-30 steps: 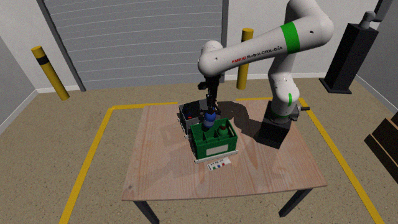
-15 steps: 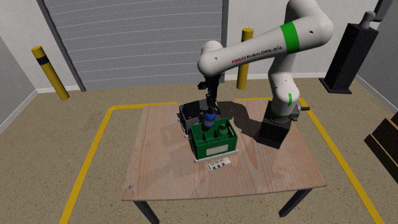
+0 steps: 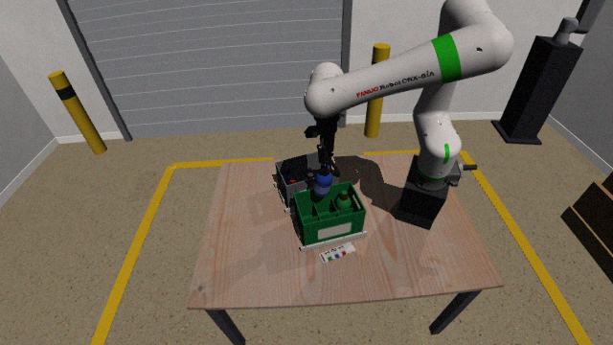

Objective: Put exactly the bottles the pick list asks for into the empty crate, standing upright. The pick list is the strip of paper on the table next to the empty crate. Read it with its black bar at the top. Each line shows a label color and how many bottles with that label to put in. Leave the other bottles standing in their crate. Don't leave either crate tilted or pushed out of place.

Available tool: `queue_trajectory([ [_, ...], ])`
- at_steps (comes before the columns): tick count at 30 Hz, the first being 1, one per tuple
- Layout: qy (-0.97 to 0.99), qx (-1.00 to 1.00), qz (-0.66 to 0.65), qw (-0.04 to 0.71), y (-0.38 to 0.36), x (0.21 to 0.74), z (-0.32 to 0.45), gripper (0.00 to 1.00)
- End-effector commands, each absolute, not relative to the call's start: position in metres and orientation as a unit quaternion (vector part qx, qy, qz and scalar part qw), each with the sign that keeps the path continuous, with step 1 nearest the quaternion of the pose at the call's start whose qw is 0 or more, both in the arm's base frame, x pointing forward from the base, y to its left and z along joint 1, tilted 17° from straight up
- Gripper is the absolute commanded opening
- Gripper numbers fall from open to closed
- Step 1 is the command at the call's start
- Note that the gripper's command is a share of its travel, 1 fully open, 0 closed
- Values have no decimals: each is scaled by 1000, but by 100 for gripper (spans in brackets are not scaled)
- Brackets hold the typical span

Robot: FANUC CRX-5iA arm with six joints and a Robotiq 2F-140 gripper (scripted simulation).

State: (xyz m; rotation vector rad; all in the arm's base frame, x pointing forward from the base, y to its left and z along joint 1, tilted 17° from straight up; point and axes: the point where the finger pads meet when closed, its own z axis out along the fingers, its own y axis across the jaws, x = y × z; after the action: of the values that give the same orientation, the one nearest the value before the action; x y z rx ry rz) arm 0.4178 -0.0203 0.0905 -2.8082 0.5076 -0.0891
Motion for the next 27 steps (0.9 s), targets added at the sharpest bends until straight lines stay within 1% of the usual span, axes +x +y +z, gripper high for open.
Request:
queue_trajectory([
  [1,176,-974,-32,143,-21,418,91,10],
  [27,176,-974,-32,143,-17,420,77,10],
])
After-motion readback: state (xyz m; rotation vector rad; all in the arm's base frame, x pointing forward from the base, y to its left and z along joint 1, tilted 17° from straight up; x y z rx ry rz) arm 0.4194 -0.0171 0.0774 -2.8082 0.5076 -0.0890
